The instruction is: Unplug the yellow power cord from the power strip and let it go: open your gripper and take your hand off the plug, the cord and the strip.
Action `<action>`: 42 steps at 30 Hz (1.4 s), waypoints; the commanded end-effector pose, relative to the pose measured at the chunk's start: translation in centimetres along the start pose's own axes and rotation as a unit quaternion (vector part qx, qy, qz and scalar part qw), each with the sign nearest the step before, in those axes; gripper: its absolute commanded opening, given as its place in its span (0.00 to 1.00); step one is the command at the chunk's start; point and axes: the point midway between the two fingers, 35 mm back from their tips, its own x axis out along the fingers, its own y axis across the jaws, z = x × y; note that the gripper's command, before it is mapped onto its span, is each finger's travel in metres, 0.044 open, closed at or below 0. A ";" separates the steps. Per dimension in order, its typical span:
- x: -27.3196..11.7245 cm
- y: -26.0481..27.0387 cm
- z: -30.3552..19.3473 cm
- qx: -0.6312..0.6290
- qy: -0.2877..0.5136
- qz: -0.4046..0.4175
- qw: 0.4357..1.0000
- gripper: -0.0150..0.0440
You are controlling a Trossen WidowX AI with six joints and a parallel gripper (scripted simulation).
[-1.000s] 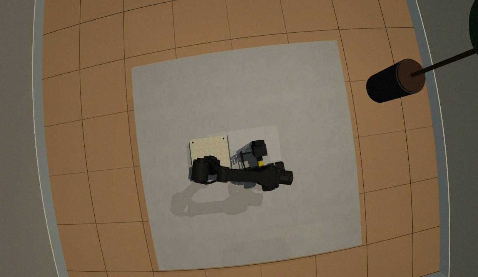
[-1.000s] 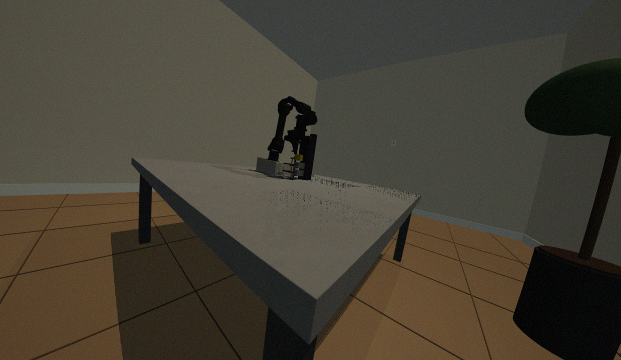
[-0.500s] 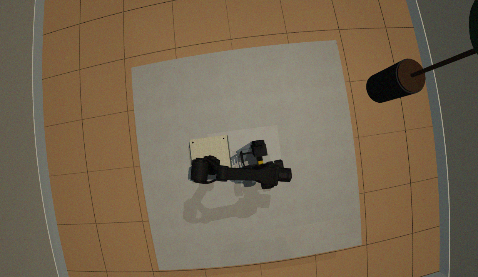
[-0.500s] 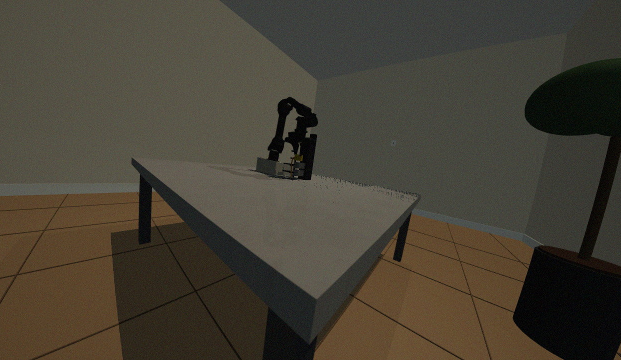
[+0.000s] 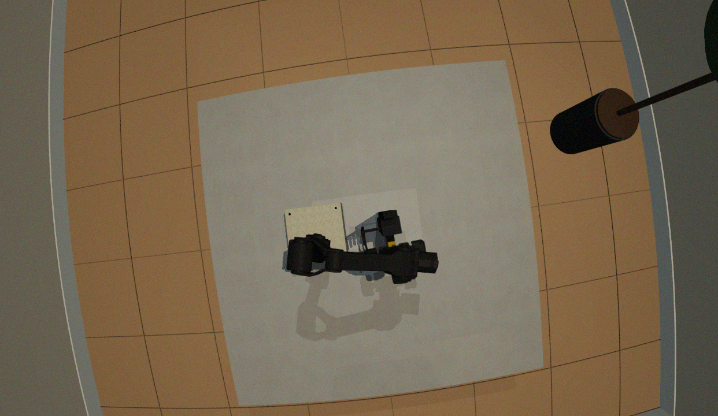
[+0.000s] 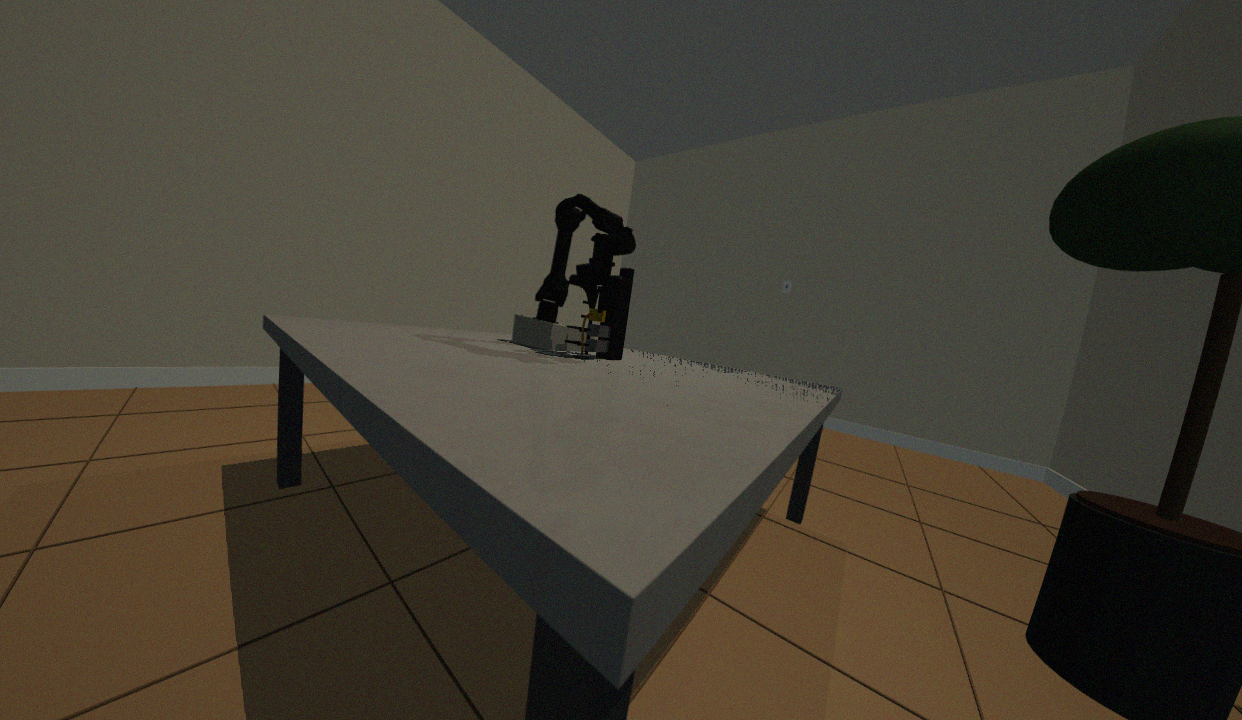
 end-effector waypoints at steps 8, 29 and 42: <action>0.0 0.2 1.1 0.000 -0.001 0.000 1.000 0.25; -0.2 0.1 4.5 0.000 -0.002 -0.001 1.000 0.25; 0.0 -0.1 3.9 0.001 -0.002 -0.001 1.000 0.74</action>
